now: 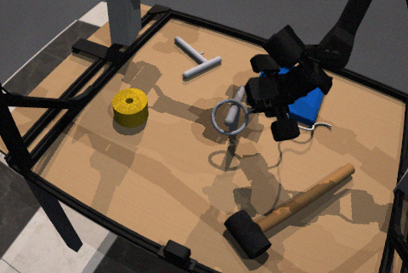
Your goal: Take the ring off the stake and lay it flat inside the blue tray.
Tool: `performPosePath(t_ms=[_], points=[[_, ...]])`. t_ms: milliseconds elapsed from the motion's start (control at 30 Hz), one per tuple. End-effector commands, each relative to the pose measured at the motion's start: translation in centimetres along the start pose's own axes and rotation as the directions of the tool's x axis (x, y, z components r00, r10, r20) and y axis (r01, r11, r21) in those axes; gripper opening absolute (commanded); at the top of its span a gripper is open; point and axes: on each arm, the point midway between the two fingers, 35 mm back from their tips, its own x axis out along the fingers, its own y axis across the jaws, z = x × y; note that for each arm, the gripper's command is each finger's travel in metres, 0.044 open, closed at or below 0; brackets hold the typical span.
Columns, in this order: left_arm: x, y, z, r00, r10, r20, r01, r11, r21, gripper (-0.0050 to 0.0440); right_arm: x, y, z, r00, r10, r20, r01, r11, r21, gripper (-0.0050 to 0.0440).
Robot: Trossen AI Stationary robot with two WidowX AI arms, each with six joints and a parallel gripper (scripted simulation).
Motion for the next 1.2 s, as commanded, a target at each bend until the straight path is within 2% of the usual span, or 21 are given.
performPosePath(t_ms=[0,1167], points=[[0.0,0.0,0.0,1.000,-0.003,-0.001,0.003,1.000,-0.003,0.0400,0.1,0.3,-0.2,1.000,0.008,-0.006,-0.008,1.000,-0.006,0.0000],[0.0,0.0,0.0,1.000,-0.003,-0.001,0.003,1.000,-0.003,0.0400,-1.0,1.5,1.7,1.000,0.008,-0.006,-0.008,1.000,-0.006,0.0000]])
